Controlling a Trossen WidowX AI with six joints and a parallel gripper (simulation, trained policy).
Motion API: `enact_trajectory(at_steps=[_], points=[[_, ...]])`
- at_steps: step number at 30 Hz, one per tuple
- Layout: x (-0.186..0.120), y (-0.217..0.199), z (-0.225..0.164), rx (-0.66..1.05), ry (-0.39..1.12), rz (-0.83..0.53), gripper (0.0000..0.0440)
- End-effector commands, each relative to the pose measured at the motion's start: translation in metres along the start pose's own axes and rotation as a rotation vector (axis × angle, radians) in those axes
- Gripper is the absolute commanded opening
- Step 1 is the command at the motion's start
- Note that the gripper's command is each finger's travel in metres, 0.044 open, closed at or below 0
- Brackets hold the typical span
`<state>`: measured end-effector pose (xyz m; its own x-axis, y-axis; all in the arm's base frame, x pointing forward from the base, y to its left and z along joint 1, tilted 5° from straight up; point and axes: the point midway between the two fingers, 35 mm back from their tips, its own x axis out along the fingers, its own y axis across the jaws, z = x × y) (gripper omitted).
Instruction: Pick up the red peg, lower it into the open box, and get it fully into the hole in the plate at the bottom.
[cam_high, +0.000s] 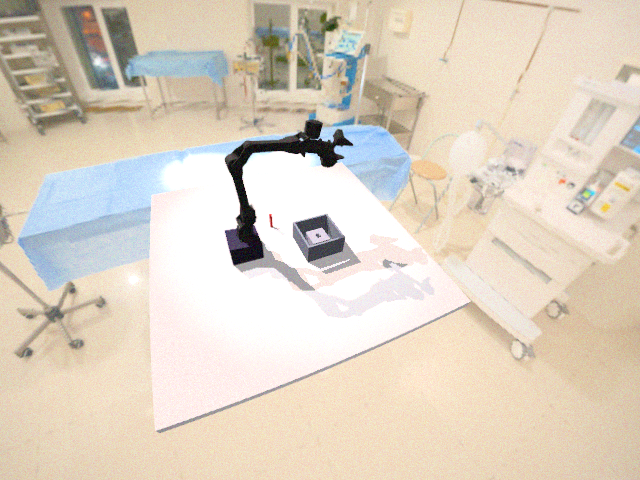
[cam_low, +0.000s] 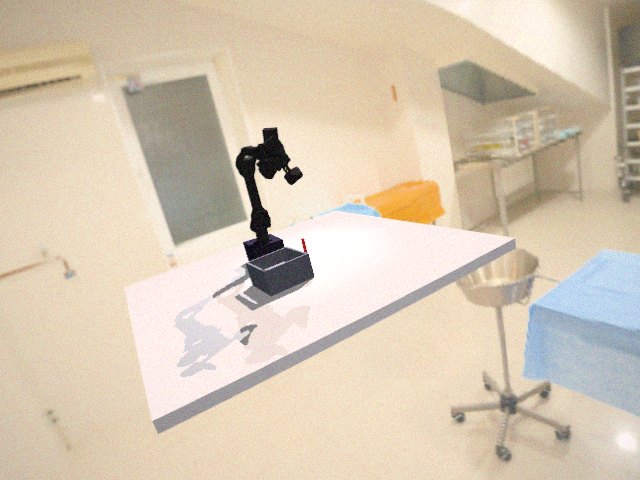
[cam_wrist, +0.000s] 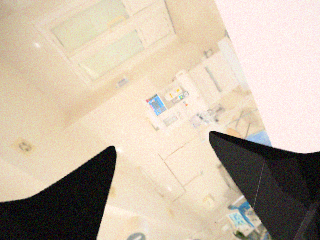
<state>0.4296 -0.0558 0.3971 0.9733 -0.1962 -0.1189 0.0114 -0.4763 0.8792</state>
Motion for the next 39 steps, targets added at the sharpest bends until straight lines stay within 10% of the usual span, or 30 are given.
enact_trajectory(at_steps=[1,39], points=[[0.0,-0.007,0.002,-0.016,-0.013,-0.028,0.0417],[-0.127,-0.248,0.014,-0.773,-0.01,-1.106,0.044]])
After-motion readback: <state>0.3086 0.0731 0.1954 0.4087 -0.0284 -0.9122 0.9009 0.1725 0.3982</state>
